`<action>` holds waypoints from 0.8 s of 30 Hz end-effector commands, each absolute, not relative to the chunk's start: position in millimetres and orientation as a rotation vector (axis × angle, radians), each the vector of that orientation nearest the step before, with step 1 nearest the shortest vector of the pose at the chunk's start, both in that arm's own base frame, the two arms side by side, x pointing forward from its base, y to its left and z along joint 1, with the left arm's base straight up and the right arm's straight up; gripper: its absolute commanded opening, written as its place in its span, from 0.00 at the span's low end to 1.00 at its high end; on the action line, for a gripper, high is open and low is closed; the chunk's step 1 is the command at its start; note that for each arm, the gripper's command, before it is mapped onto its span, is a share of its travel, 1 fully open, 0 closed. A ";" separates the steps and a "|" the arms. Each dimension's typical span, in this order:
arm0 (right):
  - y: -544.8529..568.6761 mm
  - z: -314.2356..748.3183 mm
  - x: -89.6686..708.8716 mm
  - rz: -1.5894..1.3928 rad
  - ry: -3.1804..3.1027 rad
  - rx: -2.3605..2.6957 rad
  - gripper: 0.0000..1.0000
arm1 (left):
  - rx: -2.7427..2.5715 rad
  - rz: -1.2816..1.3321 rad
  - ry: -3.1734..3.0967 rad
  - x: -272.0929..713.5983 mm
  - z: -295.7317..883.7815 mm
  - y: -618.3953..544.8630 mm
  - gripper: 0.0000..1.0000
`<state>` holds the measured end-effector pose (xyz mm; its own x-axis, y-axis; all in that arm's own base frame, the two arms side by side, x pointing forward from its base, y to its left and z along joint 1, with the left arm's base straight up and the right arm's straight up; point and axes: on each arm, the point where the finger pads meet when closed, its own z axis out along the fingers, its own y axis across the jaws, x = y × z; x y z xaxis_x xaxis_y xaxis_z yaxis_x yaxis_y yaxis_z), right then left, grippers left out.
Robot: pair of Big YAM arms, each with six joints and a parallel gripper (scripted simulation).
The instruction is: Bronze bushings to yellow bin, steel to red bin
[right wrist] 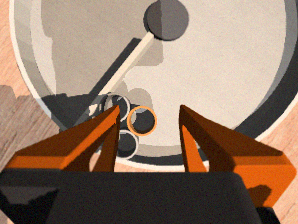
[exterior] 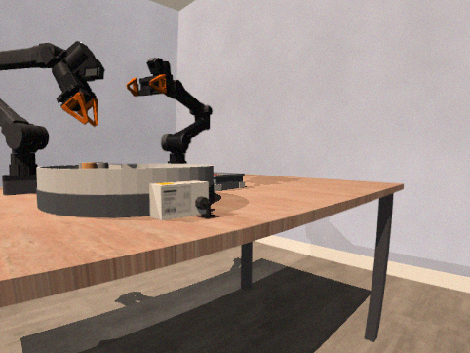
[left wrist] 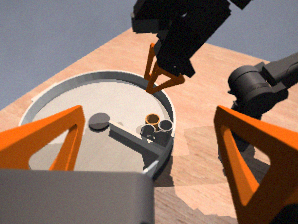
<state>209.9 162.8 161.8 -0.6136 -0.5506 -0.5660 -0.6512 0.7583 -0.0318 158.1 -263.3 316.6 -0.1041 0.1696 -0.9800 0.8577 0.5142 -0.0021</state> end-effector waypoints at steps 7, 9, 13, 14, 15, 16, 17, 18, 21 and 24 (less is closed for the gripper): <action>168.7 162.0 224.2 0.142 2.282 -1.455 0.29 | 0.876 -0.756 1.547 158.4 341.1 -264.0 1.00; 169.3 151.9 225.4 0.125 2.263 -1.613 0.29 | 0.876 -0.756 1.547 158.4 341.1 -264.0 1.00; 173.2 135.0 224.9 0.087 2.194 -1.900 0.29 | 0.876 -0.756 1.547 158.4 341.1 -264.0 1.00; 175.2 130.9 224.0 0.079 2.173 -1.968 0.29 | 0.876 -0.756 1.547 158.4 341.1 -264.0 1.00; 175.0 127.2 224.7 0.064 2.162 -2.021 0.29 | 0.876 -0.756 1.547 158.4 341.1 -264.0 1.00; 175.1 123.8 225.1 0.055 2.152 -2.067 0.29 | 0.876 -0.756 1.547 158.4 341.1 -264.0 1.00; 175.1 123.8 225.1 0.055 2.152 -2.067 0.29 | 0.876 -0.756 1.547 158.4 341.1 -264.0 1.00; 175.1 123.8 225.1 0.055 2.152 -2.067 0.29 | 0.876 -0.756 1.547 158.4 341.1 -264.0 1.00; 175.4 114.2 226.4 0.024 2.124 -2.193 0.29 | 0.876 -0.756 1.547 158.4 341.1 -264.0 1.00; 175.5 107.7 227.5 0.001 2.114 -2.259 0.29 | 0.876 -0.756 1.547 158.4 341.1 -264.0 1.00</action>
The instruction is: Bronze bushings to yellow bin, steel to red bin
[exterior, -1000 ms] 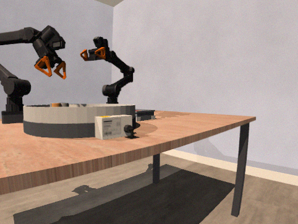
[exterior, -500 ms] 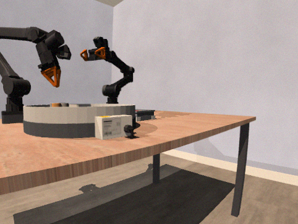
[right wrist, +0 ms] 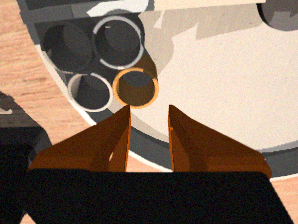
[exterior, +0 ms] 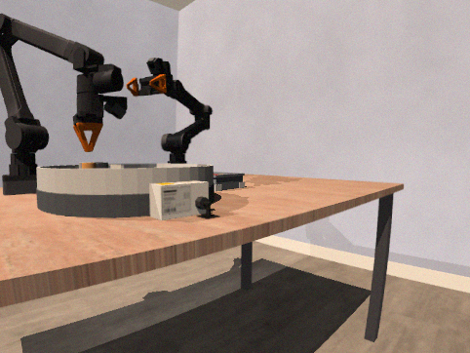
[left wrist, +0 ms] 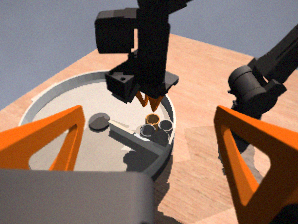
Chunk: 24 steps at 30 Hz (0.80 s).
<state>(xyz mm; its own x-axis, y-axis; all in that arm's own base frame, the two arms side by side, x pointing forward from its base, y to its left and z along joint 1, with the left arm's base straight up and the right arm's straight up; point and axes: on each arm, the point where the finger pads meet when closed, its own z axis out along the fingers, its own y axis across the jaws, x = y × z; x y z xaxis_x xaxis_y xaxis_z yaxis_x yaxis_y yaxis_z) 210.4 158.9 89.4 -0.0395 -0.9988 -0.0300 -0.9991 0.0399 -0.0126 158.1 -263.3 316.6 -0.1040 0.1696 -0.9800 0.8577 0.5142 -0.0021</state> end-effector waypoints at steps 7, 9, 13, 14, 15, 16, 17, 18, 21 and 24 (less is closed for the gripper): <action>168.9 89.8 224.7 -0.010 2.158 -2.240 0.29 | 0.876 -0.754 1.550 158.6 340.6 -263.8 1.00; 164.4 79.0 218.8 -0.004 2.174 -2.257 0.29 | 0.881 -0.749 1.561 158.5 337.6 -263.3 1.00; 162.2 71.8 215.8 -0.001 2.184 -2.267 0.29 | 0.897 -0.736 1.592 158.0 329.1 -261.9 1.00; 162.2 70.7 215.8 -0.001 2.184 -2.267 0.29 | 0.902 -0.732 1.601 157.8 326.8 -261.4 1.00; 162.1 69.5 215.8 -0.001 2.184 -2.267 0.29 | 0.907 -0.727 1.611 157.6 324.0 -260.8 1.00; 162.1 68.0 215.7 -0.001 2.184 -2.267 0.29 | 0.913 -0.721 1.624 157.4 320.6 -260.1 1.00; 164.8 72.2 223.5 -0.005 2.170 -2.257 0.29 | 0.920 -0.716 1.637 157.1 317.1 -259.3 1.00; 164.7 70.4 223.8 -0.005 2.171 -2.257 0.29 | 0.926 -0.710 1.650 156.7 313.8 -258.5 1.00; 161.7 60.4 218.8 0.000 2.179 -2.272 0.29 | 0.941 -0.696 1.680 155.8 305.8 -256.3 1.00; 166.1 60.2 226.8 -0.005 2.171 -2.257 0.29 | 0.951 -0.687 1.700 155.1 300.4 -254.8 1.00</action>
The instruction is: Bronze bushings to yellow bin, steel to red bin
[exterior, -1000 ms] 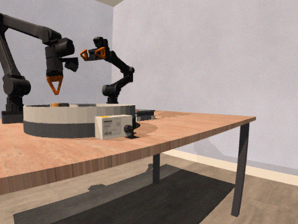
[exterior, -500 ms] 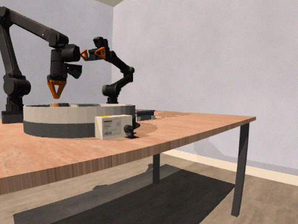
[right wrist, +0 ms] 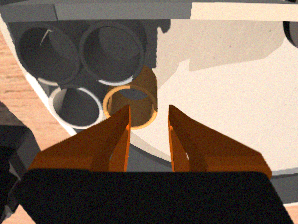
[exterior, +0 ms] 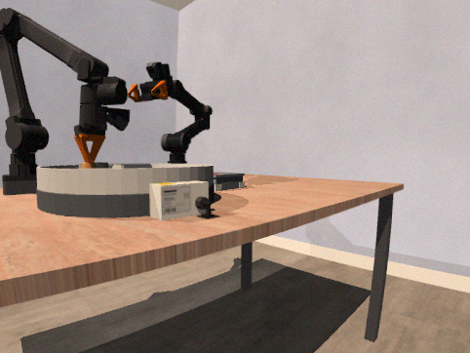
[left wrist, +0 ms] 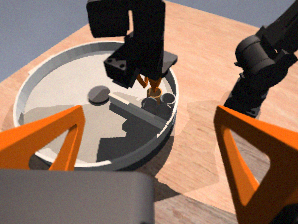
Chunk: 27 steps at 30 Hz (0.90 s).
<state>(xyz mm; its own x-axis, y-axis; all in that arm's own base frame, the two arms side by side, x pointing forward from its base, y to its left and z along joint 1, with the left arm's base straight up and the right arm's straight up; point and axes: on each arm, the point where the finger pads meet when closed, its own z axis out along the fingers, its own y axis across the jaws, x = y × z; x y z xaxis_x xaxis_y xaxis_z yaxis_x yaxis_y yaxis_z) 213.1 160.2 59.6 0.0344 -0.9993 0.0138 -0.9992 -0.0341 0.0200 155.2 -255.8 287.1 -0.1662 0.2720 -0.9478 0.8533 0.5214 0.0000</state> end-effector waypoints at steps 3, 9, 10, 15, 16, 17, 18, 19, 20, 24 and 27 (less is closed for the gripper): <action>162.4 51.8 220.2 0.000 -2.169 2.263 0.29 | 0.953 -0.685 1.705 154.9 299.2 -254.5 1.00; 162.5 44.2 219.8 0.000 -2.171 2.261 0.29 | 0.955 -0.684 1.707 154.8 298.7 -254.3 1.00; 162.5 42.6 219.8 0.000 -2.171 2.261 0.29 | 0.955 -0.684 1.707 154.8 298.7 -254.3 1.00; 169.9 55.2 229.1 0.013 -2.205 2.296 0.11 | 0.955 -0.685 1.707 154.8 298.7 -254.3 1.00; 169.7 55.0 228.6 0.013 -2.205 2.295 0.10 | 0.955 -0.685 1.707 154.8 298.7 -254.3 1.00; 168.7 52.8 227.1 0.011 -2.199 2.290 0.08 | 0.955 -0.685 1.707 154.8 298.7 -254.3 1.00; 167.5 49.9 225.4 0.008 -2.192 2.282 0.07 | 0.950 -0.690 1.695 155.1 301.6 -255.3 1.00; 166.7 48.6 224.1 0.007 -2.189 2.279 0.05 | 0.950 -0.690 1.695 155.1 301.6 -255.3 1.00; 166.7 48.6 224.1 0.007 -2.189 2.279 0.05 | 0.950 -0.690 1.695 155.1 301.6 -255.3 1.00; 172.5 65.0 231.3 0.012 -2.206 2.297 0.00 | 0.950 -0.690 1.695 155.1 301.6 -255.3 1.00; 172.3 81.8 230.8 0.013 -2.207 2.298 0.00 | 0.950 -0.690 1.695 155.1 301.6 -255.3 1.00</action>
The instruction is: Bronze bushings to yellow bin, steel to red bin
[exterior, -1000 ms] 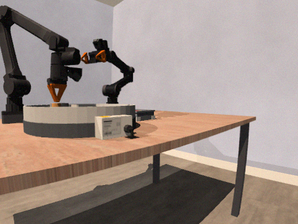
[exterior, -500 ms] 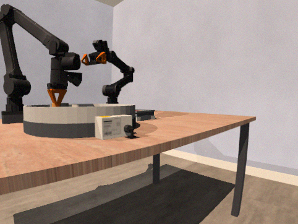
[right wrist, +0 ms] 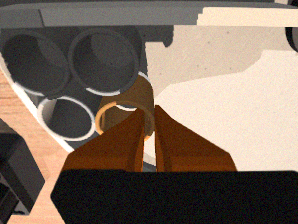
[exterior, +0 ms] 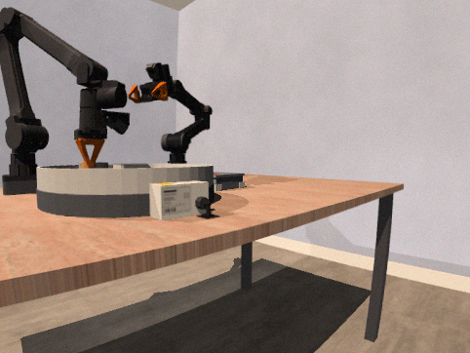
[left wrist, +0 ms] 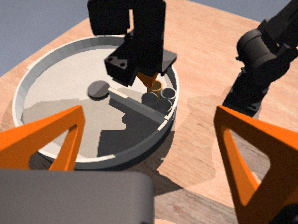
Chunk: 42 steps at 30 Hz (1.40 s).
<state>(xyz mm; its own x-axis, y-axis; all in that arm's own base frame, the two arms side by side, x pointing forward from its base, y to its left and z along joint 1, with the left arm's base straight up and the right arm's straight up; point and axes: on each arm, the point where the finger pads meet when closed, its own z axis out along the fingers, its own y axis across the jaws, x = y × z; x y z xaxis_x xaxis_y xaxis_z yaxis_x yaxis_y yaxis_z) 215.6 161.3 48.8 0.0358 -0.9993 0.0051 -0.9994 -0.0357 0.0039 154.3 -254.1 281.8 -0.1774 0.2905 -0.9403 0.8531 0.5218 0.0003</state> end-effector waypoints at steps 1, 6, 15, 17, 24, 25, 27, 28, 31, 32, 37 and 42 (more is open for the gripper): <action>172.3 91.1 230.5 0.012 -2.207 2.299 0.00 | 0.950 -0.690 1.695 155.1 301.6 -255.3 1.00; 171.8 137.5 228.7 0.012 -2.212 2.298 0.00 | 0.950 -0.690 1.695 155.1 301.6 -255.3 1.00; 187.9 151.5 235.5 0.001 -2.227 2.254 0.00 | 0.915 -0.675 1.684 160.0 321.0 -246.2 1.00; 203.8 157.4 245.1 0.002 -2.244 2.239 0.00 | 0.894 -0.648 1.699 165.8 323.5 -237.0 1.00; 316.5 176.7 292.6 0.008 -2.271 2.224 0.00 | 0.680 -0.462 1.811 194.4 341.3 -164.4 1.00; 335.1 176.5 297.3 0.008 -2.269 2.227 0.00 | 0.649 -0.434 1.829 196.3 340.8 -154.6 1.00; 355.3 176.0 301.6 0.008 -2.268 2.230 0.00 | 0.617 -0.407 1.845 197.6 341.4 -144.5 1.00; 355.3 176.0 301.6 0.008 -2.268 2.230 0.00 | 0.617 -0.407 1.845 197.6 341.4 -144.5 1.00; 417.5 170.3 309.9 0.006 -2.266 2.239 0.00 | 0.500 -0.321 1.883 196.3 351.1 -108.0 1.00; 435.5 167.3 310.7 0.005 -2.265 2.242 0.00 | 0.472 -0.298 1.893 195.1 352.1 -99.6 1.00; 510.0 148.8 306.7 0.001 -2.256 2.259 0.00 | 0.339 -0.198 1.934 184.8 357.5 -63.1 1.00; 563.4 129.1 295.9 -0.002 -2.243 2.277 0.00 | 0.237 -0.124 1.960 171.7 360.7 -38.6 1.00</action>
<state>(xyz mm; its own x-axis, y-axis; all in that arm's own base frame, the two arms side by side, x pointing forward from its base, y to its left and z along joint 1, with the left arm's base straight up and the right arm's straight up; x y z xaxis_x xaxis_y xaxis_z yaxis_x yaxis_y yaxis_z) 290.5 524.2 102.2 0.0496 -0.9987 0.0086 -0.9988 -0.0497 -0.0052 185.5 -55.0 321.4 -0.4116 0.1686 -0.8956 0.2732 0.9604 0.0552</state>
